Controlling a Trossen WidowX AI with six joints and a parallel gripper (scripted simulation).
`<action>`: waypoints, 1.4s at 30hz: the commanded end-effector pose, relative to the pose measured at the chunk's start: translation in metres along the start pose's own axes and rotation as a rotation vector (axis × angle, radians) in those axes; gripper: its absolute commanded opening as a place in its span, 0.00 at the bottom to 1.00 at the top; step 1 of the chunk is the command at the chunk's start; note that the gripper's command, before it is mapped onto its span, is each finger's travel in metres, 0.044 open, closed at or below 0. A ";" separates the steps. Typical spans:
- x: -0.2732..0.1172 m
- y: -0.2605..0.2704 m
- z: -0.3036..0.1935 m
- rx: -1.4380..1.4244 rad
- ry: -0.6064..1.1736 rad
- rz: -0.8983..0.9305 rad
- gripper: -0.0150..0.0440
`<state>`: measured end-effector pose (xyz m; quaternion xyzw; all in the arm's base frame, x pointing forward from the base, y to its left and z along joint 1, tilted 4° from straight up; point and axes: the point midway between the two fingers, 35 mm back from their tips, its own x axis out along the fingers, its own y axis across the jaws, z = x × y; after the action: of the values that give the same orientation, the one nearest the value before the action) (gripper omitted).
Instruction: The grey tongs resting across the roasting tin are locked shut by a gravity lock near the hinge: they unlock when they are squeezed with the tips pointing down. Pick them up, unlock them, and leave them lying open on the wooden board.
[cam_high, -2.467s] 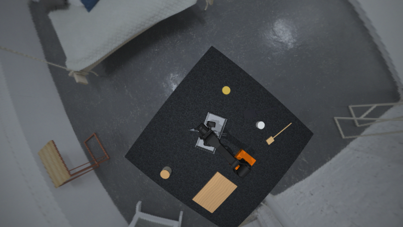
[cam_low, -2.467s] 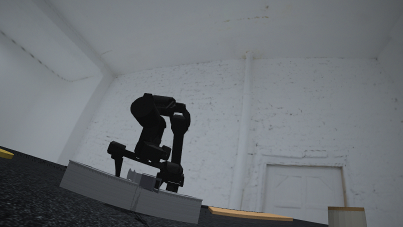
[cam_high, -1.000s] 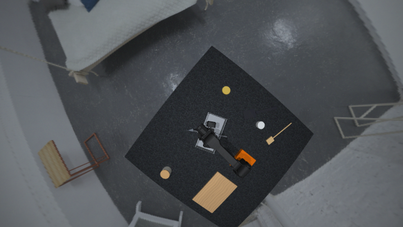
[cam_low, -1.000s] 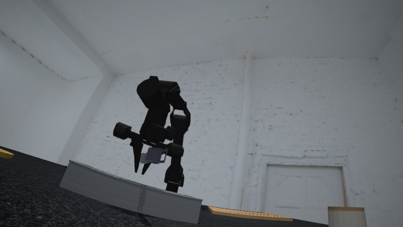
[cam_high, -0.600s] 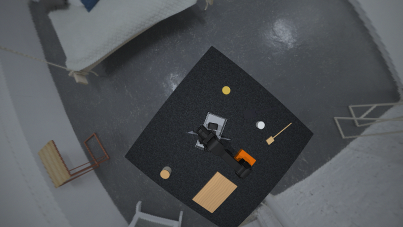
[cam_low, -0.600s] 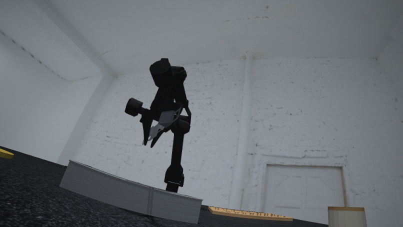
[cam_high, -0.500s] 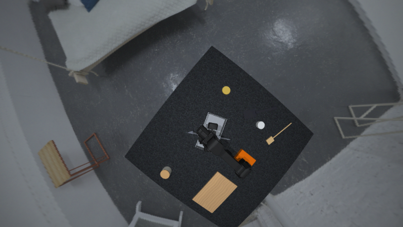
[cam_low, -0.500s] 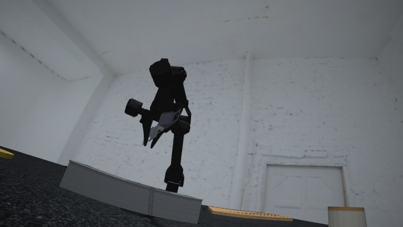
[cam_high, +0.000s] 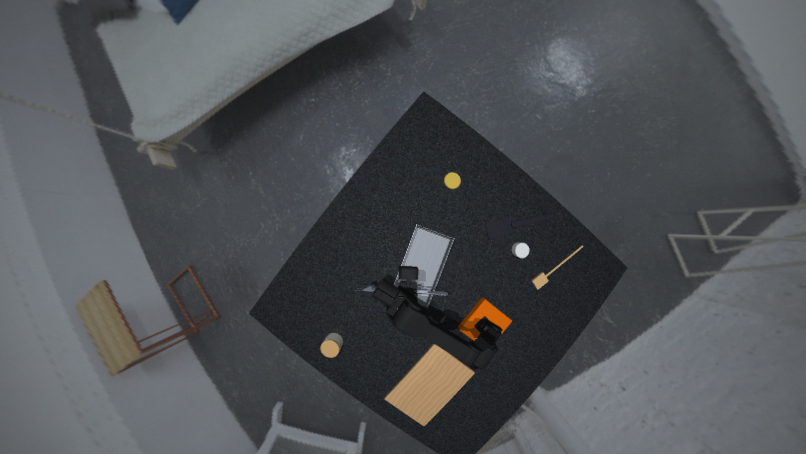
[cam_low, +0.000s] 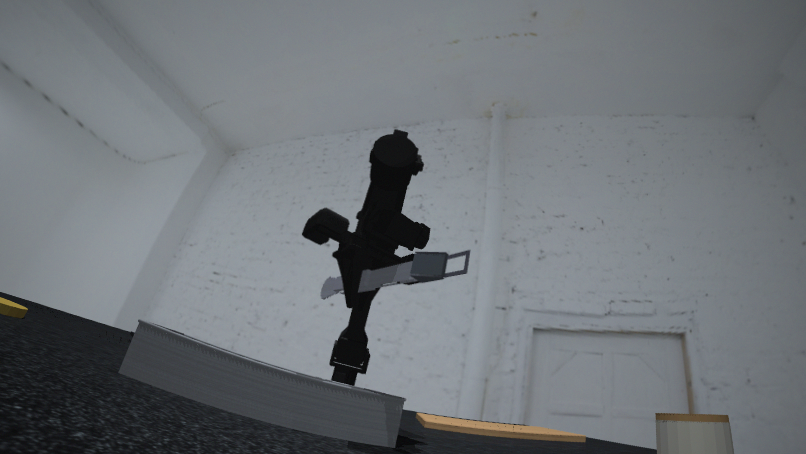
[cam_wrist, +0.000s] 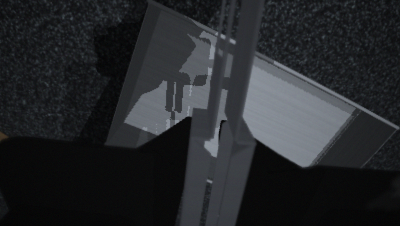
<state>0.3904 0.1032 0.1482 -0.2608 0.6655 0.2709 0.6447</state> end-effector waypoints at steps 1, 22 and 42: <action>-0.004 0.022 0.009 -0.028 -0.014 -0.001 0.00; -0.006 0.161 0.040 -0.253 -0.022 0.010 0.00; -0.006 0.267 0.029 -0.415 -0.018 0.026 0.00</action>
<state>0.2285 0.3130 0.1568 -0.3800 0.5959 0.4112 0.5756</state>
